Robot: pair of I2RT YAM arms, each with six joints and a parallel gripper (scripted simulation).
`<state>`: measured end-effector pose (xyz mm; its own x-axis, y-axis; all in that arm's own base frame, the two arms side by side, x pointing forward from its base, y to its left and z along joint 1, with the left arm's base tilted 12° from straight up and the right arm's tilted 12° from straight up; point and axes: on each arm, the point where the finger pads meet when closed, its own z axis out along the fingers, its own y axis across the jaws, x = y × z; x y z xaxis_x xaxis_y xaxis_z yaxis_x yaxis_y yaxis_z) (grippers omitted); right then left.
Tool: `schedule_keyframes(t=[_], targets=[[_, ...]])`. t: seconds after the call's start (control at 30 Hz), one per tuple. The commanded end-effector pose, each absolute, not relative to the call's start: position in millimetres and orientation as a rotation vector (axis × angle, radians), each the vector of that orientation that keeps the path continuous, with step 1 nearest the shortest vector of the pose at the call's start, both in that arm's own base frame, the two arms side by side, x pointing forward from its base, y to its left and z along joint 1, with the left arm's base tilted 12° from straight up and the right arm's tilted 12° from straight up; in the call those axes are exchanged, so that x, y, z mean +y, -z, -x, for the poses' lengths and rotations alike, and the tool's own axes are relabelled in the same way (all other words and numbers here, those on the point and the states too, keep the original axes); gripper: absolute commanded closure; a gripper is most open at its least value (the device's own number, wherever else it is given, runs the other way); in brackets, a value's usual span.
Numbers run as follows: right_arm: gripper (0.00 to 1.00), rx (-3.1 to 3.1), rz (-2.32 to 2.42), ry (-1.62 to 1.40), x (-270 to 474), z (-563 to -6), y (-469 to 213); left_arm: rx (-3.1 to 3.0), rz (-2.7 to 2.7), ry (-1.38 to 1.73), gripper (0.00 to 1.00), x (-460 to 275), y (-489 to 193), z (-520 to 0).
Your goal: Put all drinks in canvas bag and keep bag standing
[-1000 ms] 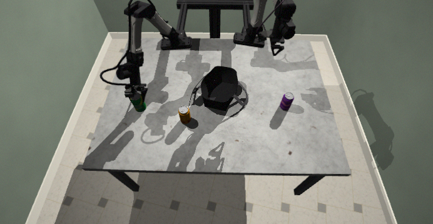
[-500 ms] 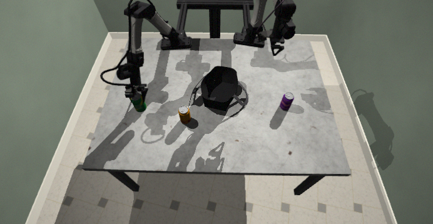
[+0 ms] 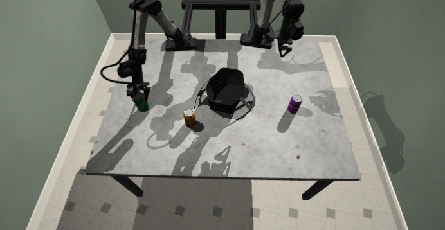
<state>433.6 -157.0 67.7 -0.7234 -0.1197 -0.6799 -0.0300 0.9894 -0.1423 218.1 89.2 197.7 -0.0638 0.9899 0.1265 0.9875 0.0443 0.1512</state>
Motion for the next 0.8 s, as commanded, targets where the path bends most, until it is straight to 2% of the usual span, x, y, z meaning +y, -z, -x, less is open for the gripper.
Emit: schedule_keyframes(t=[0.0, 0.3, 0.4, 0.47, 0.77], targets=[[0.30, 2.256, 0.119, 0.194, -157, -452, -126, 2.243, -2.136, -0.325, 0.00, 88, -200, -220], [0.30, 2.202, 0.129, 0.220, -159, -457, -145, 2.243, -2.136, -0.325, 0.00, 88, -200, -220], [0.30, 2.197, 0.129, 0.224, -159, -456, -145, 2.243, -2.136, -0.325, 0.00, 88, -200, -220], [0.30, 2.245, 0.124, 0.201, -155, -444, -122, 2.243, -2.136, -0.325, 0.00, 88, -200, -220], [0.30, 2.222, 0.125, 0.216, -159, -449, -131, 2.243, -2.136, -0.325, 0.00, 88, -200, -220]])
